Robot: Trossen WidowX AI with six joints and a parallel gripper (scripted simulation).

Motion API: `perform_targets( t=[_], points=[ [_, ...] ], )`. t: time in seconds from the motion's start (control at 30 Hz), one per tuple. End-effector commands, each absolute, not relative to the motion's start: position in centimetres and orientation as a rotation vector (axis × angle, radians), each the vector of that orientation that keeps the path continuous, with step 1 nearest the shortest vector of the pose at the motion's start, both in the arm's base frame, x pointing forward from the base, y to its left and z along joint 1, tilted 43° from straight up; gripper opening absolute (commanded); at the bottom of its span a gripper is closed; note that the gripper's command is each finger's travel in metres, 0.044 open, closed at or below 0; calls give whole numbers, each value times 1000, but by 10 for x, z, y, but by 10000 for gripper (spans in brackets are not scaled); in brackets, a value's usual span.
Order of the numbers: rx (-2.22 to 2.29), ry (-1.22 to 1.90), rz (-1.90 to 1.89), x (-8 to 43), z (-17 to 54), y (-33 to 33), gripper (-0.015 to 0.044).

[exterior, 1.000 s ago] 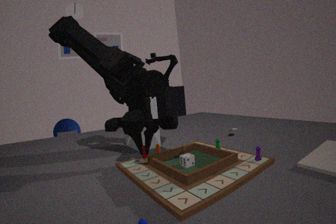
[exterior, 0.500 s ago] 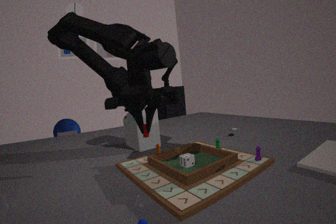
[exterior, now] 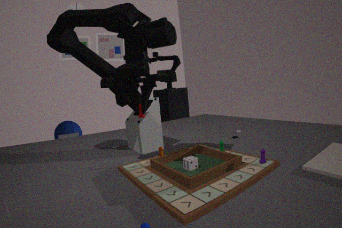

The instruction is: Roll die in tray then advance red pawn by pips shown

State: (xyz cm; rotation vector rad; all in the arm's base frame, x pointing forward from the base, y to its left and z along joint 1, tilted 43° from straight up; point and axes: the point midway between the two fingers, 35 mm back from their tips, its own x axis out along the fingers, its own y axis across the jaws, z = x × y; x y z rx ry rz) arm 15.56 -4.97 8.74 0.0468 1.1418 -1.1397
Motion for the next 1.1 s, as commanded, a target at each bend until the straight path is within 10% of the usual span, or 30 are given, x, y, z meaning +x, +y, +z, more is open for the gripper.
perform_targets(
  t=[0.0,1.07],
  points=[
    [60,1143,-1137,163,89,-49,0],
    [57,1128,-1143,282,66,-144,0]
  ],
)
